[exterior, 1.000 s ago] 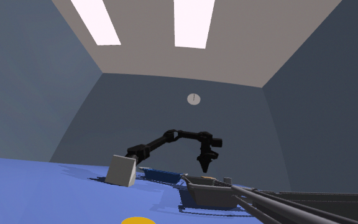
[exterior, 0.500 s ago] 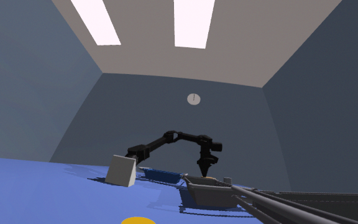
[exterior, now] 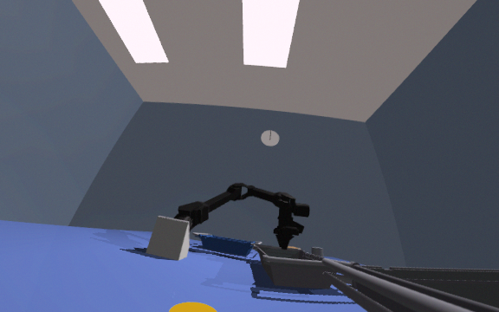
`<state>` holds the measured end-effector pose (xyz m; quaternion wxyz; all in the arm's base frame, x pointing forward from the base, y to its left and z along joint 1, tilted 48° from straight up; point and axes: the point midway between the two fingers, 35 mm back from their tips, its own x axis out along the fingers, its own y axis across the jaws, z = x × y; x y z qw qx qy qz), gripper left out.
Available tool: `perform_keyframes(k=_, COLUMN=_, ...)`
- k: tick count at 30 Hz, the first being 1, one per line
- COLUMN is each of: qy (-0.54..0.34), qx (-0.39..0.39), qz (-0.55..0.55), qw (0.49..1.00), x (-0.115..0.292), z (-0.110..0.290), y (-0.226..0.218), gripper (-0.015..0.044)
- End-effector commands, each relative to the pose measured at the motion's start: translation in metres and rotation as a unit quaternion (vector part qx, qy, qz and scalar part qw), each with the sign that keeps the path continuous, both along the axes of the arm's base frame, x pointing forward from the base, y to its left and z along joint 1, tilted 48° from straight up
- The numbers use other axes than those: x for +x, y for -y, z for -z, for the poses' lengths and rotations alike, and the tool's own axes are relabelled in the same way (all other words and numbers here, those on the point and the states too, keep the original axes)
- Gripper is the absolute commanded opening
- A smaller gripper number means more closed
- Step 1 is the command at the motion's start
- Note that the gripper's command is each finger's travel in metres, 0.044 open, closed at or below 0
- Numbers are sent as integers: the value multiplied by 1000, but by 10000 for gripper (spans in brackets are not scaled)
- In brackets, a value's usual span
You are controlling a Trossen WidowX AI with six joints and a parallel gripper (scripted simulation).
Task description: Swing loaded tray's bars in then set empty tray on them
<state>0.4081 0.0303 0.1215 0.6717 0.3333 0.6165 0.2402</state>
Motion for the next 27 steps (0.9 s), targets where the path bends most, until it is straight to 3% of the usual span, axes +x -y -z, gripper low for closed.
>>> perform_keyframes(k=1, qy=4, qx=1, qz=5, qw=1000, x=0, z=-4, y=17, gripper=87)
perform_keyframes(k=12, qy=4, qx=0, qz=5, qw=1000, x=-5, z=9, y=46, gripper=87)
perform_keyframes(k=21, qy=4, qx=0, qz=5, qw=1000, x=-5, z=47, y=53, gripper=87)
perform_keyframes(k=27, qy=4, qx=-1, qz=5, qw=1000, x=-6, z=40, y=62, gripper=87)
